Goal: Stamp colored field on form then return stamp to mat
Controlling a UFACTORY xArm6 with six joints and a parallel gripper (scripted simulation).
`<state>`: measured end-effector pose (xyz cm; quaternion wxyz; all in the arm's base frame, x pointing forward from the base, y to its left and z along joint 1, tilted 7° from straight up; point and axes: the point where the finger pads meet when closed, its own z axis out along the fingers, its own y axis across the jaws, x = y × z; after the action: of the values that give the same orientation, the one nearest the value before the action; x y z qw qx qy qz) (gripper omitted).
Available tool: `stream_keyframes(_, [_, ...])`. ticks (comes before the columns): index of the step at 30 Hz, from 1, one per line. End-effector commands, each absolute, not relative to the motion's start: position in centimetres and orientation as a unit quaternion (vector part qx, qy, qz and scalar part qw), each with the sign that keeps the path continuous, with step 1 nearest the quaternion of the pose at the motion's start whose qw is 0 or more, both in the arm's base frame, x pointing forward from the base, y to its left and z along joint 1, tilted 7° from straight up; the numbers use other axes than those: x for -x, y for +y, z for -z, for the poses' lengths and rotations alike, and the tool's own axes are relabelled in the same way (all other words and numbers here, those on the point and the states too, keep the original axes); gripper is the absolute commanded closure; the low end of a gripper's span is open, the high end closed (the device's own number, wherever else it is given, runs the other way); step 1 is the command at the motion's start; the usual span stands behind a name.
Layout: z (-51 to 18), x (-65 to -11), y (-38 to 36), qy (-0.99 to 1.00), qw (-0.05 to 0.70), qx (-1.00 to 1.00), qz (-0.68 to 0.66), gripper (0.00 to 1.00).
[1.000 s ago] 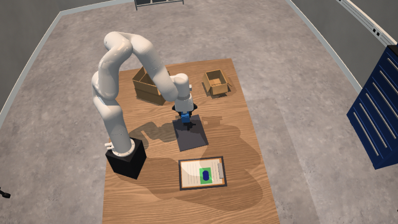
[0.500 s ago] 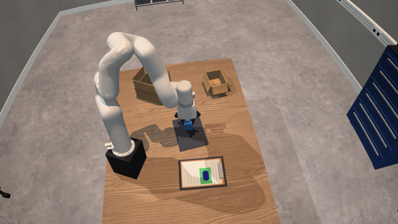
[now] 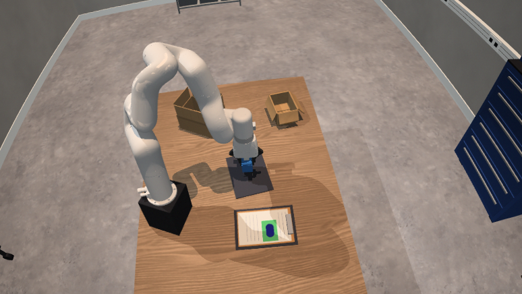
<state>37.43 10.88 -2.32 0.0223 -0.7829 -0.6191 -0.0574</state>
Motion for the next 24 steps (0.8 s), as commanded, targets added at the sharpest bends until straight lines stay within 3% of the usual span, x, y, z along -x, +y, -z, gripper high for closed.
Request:
stream_keyframes(1, [3.2, -37.7, 11.0, -0.619, 0.022, 0.783, 0.060, 0.73])
stream_keyframes(24, [5.3, -37.8, 11.1, -0.619, 0.022, 0.783, 0.060, 0.73])
